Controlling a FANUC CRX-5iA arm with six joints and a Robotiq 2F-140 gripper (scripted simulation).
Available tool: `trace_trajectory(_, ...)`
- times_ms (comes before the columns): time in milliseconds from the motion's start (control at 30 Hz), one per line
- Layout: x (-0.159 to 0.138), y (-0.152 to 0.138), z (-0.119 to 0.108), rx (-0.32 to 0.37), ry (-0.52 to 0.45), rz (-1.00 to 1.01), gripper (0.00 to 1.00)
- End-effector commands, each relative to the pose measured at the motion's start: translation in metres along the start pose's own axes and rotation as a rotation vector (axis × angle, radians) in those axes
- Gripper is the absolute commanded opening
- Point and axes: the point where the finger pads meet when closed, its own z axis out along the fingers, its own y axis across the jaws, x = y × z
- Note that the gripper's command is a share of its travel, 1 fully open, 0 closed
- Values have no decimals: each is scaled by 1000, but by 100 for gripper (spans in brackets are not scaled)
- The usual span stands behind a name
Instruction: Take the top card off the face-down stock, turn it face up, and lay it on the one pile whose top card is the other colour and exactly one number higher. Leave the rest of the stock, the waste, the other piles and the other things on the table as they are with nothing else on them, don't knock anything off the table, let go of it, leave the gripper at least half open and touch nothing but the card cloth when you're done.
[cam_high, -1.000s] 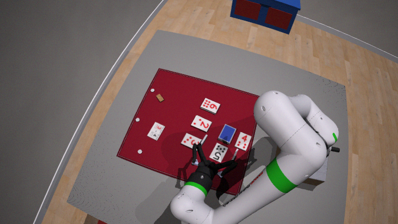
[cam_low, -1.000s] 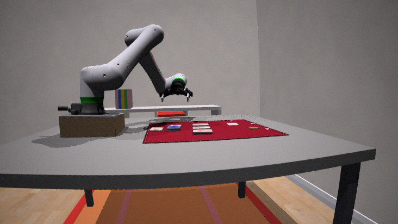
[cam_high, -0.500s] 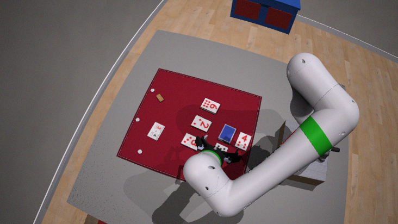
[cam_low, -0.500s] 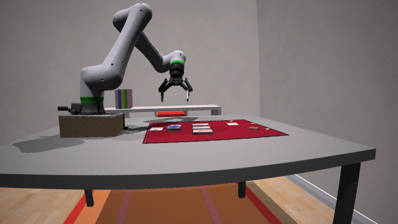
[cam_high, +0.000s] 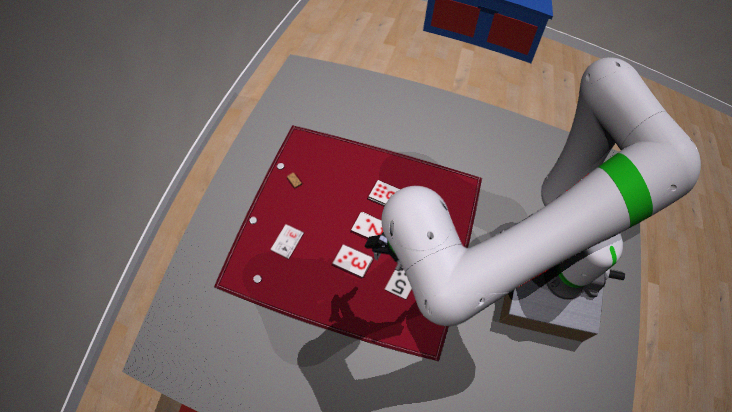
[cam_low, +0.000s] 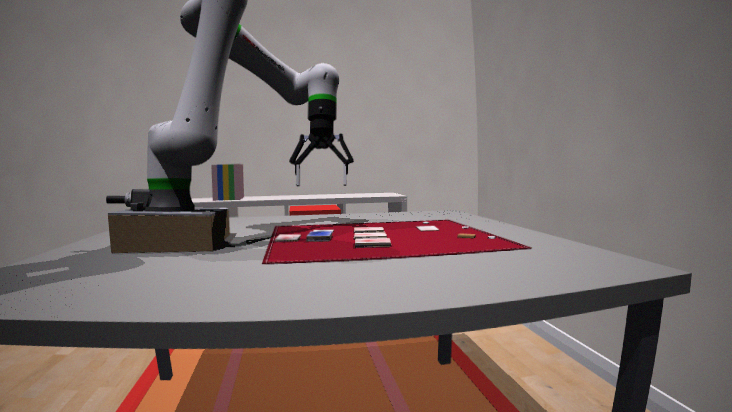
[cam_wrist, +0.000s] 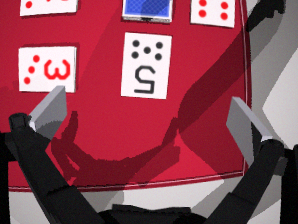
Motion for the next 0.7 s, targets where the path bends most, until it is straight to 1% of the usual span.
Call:
trace_trajectory(0, 0, 0, 0, 3, -99, 0, 100)
trace_trajectory(67, 0, 0, 0, 3, -99, 0, 100)
trace_trajectory(167, 0, 0, 0, 2, -150, 0, 100)
trace_trajectory(300, -1, 0, -1, 4, -184, 0, 100)
trace_trajectory(667, -1, -1, -1, 5, -193, 0, 100)
